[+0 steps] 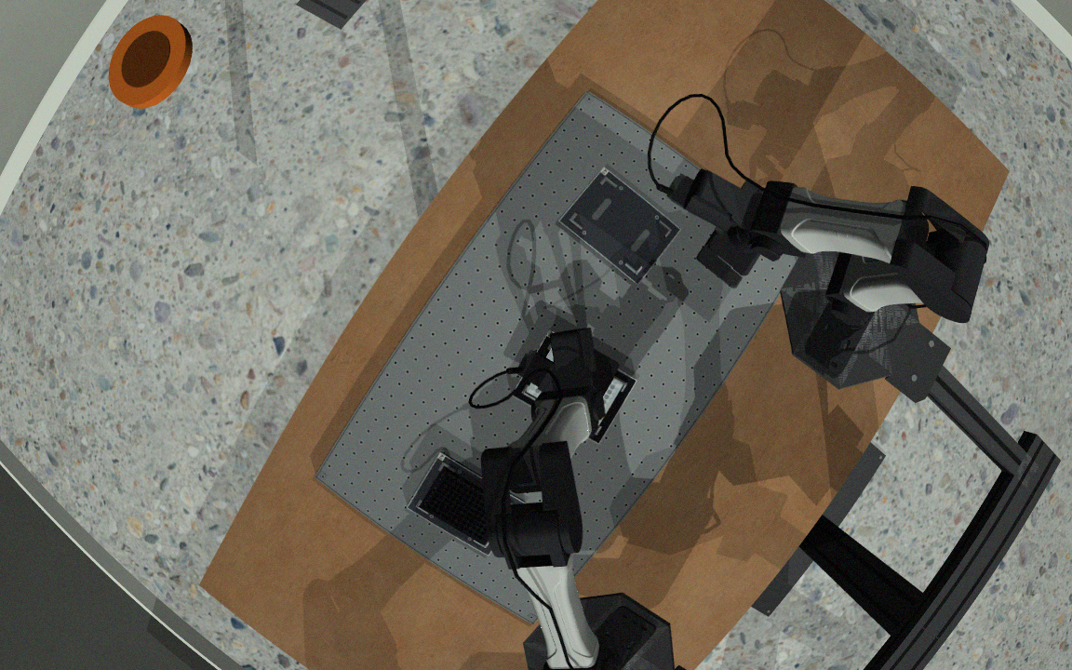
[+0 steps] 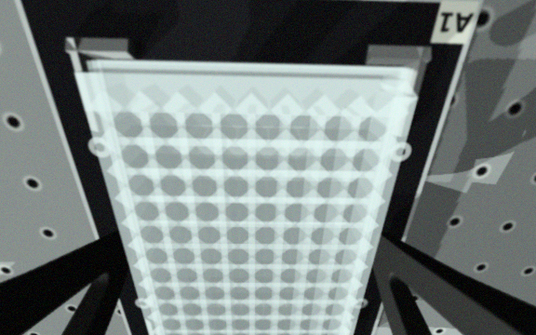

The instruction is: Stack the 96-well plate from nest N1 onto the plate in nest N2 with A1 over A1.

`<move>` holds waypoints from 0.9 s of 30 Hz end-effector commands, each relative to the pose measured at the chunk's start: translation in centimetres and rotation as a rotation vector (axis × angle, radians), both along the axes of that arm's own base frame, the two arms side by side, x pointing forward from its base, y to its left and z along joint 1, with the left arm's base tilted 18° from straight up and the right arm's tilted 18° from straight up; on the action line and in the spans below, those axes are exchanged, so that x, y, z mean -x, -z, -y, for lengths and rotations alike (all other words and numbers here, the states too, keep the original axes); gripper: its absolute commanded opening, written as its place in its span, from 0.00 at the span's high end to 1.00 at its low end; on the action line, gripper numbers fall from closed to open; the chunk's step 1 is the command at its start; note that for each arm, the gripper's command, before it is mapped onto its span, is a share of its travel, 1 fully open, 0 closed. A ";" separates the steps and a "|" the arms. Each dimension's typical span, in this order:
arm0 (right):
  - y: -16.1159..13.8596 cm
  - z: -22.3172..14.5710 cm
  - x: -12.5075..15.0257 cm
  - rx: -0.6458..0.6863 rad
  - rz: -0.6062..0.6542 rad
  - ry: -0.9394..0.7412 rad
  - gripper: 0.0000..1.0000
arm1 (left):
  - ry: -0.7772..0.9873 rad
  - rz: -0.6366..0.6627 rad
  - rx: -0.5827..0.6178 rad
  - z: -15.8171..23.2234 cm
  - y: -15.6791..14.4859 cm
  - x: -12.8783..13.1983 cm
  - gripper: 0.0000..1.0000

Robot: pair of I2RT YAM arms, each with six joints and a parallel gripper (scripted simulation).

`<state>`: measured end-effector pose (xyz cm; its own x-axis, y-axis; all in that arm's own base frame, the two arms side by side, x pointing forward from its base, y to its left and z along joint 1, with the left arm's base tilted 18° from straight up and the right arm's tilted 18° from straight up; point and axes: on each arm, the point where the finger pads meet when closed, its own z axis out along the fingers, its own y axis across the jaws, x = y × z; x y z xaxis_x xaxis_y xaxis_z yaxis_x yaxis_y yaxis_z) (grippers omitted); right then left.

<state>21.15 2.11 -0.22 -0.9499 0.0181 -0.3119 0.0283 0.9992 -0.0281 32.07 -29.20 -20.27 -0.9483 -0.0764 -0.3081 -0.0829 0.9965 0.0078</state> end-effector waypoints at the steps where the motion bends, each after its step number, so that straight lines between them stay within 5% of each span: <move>1: 0.4 0.0 0.8 -0.006 -0.020 -0.007 0.00 | -0.003 -0.014 -0.009 -0.7 1.0 -0.2 0.00; 2: 0.4 0.0 0.8 -0.006 -0.020 -0.007 0.00 | 0.003 0.003 0.004 0.1 -0.1 -0.2 0.00; 3: 0.4 0.0 0.8 -0.006 -0.020 -0.007 0.00 | 0.003 0.003 0.004 0.1 -0.1 -0.2 1.00; 27: 0.4 0.0 0.8 -0.006 -0.020 -0.007 0.00 | 0.003 0.003 0.004 0.1 -0.1 -0.2 1.00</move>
<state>21.15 2.11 -0.22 -0.9499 0.0181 -0.3119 0.0283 0.9992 -0.0281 32.08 -29.18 -20.27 -0.9484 -0.0760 -0.3078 -0.0824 0.9966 0.0080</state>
